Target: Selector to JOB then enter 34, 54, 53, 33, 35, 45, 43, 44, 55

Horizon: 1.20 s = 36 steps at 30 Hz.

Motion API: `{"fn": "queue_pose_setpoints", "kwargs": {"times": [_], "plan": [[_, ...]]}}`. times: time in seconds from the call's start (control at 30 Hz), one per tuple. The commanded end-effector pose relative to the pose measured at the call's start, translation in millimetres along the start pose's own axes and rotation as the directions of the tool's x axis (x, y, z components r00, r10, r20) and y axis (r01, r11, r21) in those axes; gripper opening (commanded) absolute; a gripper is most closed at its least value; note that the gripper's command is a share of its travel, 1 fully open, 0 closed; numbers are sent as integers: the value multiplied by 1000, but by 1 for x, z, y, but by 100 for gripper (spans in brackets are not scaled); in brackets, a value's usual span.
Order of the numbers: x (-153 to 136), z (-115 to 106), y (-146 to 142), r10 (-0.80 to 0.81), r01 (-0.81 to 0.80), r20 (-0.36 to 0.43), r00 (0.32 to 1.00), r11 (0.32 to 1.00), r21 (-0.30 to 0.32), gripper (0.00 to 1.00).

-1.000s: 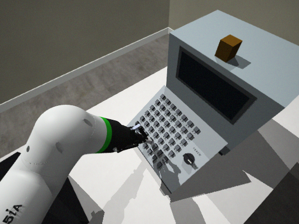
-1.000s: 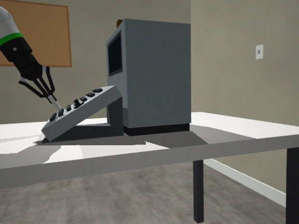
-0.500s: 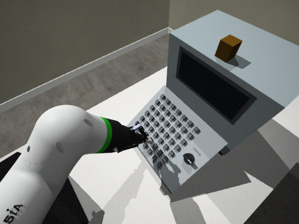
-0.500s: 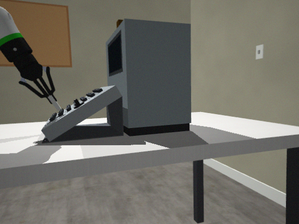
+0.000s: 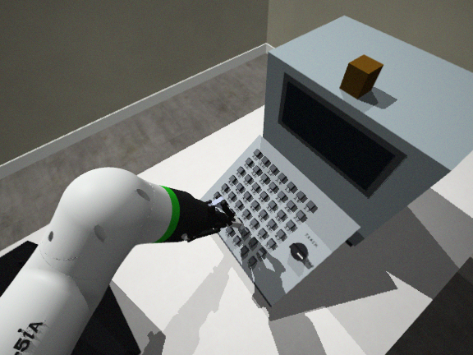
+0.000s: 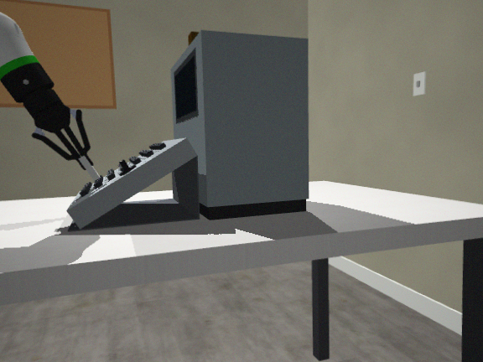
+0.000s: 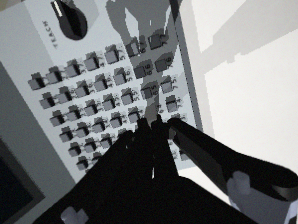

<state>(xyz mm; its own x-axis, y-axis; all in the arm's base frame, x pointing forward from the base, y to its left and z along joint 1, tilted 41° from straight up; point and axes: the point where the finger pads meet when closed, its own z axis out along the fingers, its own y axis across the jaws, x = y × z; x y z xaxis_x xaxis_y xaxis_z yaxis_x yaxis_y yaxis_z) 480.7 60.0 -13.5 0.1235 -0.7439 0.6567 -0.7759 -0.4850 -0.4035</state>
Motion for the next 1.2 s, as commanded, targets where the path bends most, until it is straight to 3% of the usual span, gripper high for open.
{"fn": "queue_pose_setpoints", "kwargs": {"times": [0.0, 1.17], "plan": [[0, 2, 0, 0, 0, 0, 1000, 1000, 1, 0], [0, 8, 0, 0, 0, 0, 1000, 1000, 1, 0]]}}
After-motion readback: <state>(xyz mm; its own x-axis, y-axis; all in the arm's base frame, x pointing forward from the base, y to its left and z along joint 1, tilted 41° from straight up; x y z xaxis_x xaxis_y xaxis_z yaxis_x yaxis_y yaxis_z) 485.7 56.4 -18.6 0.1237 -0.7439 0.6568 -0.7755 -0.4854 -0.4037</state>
